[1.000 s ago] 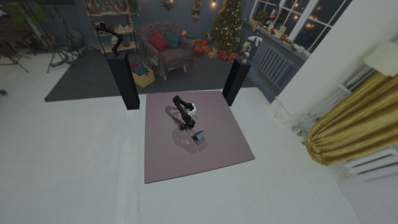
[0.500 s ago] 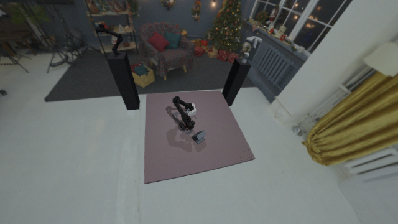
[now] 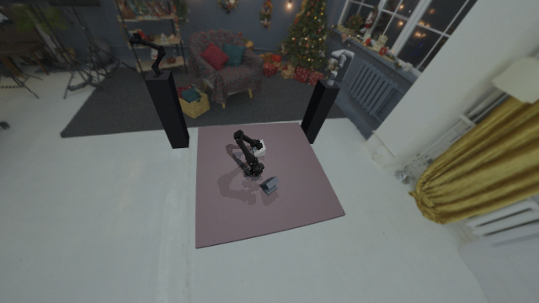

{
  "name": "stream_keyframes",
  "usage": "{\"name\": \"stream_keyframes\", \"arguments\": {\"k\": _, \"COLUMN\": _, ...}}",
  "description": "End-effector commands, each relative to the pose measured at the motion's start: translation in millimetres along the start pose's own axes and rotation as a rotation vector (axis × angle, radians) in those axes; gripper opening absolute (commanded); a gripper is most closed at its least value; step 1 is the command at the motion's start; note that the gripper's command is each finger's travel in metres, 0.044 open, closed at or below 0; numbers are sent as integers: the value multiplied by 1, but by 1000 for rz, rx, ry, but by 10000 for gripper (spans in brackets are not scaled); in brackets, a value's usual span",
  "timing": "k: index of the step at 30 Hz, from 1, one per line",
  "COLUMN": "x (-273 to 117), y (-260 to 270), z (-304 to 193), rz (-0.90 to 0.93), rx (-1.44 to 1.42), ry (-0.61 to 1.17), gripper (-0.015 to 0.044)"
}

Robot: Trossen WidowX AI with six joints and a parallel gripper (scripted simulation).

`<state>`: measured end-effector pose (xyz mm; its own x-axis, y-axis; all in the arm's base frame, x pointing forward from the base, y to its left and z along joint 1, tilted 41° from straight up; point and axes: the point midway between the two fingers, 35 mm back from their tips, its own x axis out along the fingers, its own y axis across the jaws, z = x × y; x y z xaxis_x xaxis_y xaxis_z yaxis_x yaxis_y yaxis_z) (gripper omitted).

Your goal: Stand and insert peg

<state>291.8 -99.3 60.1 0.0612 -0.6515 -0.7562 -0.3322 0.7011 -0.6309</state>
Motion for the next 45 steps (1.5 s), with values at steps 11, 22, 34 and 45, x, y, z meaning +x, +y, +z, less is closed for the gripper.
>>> {"name": "stream_keyframes", "arguments": {"k": 11, "x": 0, "y": 0, "z": 0, "rz": -4, "rx": -5, "ry": 0, "gripper": 103}}
{"name": "stream_keyframes", "arguments": {"k": 22, "x": 0, "y": 0, "z": 0, "rz": -4, "rx": -5, "ry": 0, "gripper": 49}}
{"name": "stream_keyframes", "arguments": {"k": 34, "x": -6, "y": 0, "z": -3, "rz": 1, "rx": -1, "ry": -86, "gripper": 49}}
{"name": "stream_keyframes", "arguments": {"k": 45, "x": -12, "y": 0, "z": -7, "rz": 1, "rx": -2, "ry": -181, "gripper": 49}}
